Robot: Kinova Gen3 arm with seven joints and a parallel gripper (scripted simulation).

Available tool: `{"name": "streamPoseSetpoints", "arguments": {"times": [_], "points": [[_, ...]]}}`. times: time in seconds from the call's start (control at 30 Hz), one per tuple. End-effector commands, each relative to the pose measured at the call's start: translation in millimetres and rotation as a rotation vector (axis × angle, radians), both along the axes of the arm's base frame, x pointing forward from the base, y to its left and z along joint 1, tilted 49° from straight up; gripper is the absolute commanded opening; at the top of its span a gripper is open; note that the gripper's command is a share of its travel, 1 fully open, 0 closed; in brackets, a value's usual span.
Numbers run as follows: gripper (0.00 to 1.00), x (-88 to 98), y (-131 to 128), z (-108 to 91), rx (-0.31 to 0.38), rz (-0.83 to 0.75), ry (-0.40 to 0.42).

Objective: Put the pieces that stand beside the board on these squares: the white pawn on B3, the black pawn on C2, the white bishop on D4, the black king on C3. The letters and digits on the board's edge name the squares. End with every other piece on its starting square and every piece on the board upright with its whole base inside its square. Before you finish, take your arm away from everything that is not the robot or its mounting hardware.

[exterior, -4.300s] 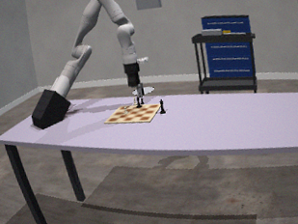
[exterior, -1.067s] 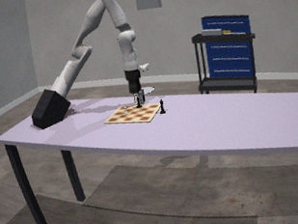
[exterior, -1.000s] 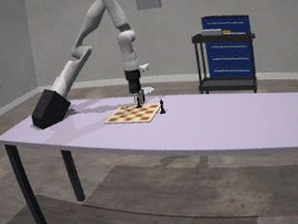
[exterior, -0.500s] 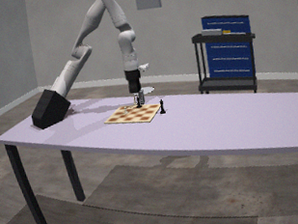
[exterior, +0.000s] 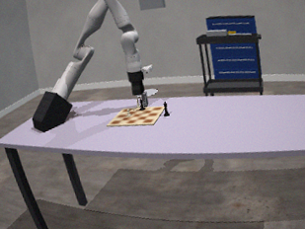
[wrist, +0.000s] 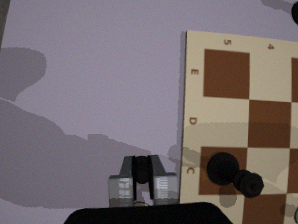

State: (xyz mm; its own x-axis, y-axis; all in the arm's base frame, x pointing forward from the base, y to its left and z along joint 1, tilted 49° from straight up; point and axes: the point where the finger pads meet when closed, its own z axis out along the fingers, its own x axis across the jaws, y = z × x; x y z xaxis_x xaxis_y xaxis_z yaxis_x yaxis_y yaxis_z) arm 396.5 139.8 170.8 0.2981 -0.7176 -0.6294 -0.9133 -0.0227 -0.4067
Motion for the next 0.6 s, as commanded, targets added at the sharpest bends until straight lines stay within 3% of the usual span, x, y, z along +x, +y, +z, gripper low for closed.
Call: {"name": "streamPoseSetpoints", "arguments": {"times": [0.0,0.57], "points": [[0.00,0.3,-0.3,0.0,0.000,-0.001,0.000],[0.00,-0.2,-1.5,1.2,0.000,-0.001,0.000]]}}
